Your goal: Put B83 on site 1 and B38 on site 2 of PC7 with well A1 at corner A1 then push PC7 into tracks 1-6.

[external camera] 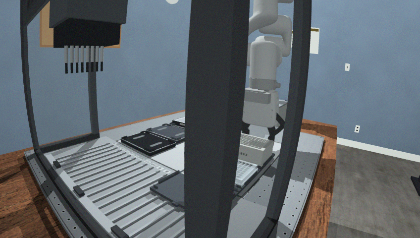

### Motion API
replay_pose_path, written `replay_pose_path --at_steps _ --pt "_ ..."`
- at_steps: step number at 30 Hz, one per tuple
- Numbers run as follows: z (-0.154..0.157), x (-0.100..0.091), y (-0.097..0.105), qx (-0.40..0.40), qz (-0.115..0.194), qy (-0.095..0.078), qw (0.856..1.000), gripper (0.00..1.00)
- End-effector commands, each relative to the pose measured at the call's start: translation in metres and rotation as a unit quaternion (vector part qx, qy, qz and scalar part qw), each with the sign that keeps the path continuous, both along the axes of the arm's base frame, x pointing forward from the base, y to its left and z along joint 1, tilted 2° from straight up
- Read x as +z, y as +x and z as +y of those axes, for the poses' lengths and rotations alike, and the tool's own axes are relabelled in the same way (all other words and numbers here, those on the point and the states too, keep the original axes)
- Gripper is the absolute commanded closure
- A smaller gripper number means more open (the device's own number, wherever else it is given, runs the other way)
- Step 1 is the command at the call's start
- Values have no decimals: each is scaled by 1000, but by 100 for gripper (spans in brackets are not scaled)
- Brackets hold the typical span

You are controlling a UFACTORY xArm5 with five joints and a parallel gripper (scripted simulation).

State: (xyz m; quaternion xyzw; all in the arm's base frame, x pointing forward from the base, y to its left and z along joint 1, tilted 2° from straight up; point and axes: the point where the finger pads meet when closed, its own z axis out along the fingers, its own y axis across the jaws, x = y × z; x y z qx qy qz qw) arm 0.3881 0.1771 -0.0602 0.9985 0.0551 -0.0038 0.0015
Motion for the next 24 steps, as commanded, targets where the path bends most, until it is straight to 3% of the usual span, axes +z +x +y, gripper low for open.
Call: replay_pose_path --at_steps 1,24 --pt "1 1 6 0 -7 -11 1000 19" --pt "3 1 27 0 -7 -11 1000 19"
